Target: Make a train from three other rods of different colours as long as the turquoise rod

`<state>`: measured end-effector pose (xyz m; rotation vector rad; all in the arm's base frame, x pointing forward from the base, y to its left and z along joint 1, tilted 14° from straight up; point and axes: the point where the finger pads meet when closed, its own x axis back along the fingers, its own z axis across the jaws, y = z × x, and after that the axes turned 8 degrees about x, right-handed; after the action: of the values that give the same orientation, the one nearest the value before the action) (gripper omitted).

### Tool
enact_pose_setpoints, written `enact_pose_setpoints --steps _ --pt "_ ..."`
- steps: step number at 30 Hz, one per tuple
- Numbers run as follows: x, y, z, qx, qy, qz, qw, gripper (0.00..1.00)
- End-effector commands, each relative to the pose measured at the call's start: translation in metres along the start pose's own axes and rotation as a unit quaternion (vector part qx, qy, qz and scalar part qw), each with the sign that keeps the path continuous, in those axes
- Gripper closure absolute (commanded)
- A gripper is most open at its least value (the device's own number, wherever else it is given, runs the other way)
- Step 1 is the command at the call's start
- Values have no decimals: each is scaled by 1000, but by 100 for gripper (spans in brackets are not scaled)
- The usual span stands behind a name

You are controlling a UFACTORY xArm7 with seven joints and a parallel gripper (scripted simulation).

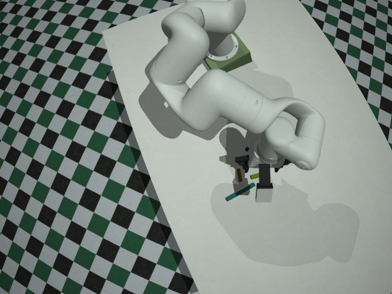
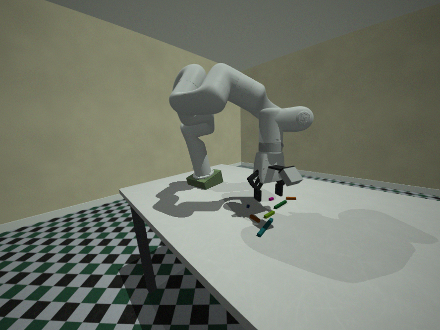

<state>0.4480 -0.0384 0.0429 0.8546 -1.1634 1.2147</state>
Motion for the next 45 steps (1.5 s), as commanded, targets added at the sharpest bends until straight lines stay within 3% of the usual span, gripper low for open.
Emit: enact_pose_setpoints --steps 1,7,13,45 --pt "2 -5 8 83 -5 -5 996 0" --pt "2 -10 18 168 -5 -3 986 0" --pt "2 -11 21 190 -5 -3 982 0" --pt "2 -12 22 194 -5 -3 981 0"
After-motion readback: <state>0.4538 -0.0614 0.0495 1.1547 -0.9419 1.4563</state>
